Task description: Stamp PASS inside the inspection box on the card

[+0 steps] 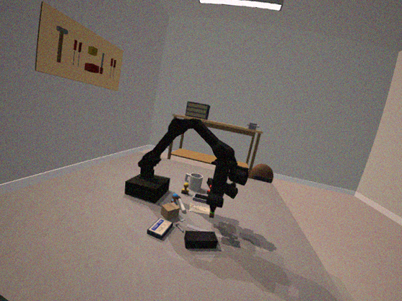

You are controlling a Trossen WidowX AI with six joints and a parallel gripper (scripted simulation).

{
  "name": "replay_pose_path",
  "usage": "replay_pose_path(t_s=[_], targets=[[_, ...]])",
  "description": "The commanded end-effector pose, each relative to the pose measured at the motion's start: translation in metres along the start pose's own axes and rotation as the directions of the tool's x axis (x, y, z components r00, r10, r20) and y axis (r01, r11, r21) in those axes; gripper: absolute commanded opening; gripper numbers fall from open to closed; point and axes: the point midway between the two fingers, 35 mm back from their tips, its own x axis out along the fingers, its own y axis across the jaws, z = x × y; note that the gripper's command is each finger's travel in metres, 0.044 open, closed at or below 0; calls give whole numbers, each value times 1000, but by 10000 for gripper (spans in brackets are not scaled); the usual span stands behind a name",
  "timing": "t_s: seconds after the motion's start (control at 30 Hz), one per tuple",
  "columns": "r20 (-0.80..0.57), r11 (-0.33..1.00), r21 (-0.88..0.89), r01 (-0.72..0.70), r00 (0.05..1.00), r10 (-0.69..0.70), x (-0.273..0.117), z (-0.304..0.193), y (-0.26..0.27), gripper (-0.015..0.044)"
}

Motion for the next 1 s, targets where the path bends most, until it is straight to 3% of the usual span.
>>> replay_pose_path(t_s=[0.0,0.97], targets=[[-1,1000,3,6,1000,-6,-3,0,-1,0],[-1,1000,3,10,1000,-10,-18,0,0,0]])
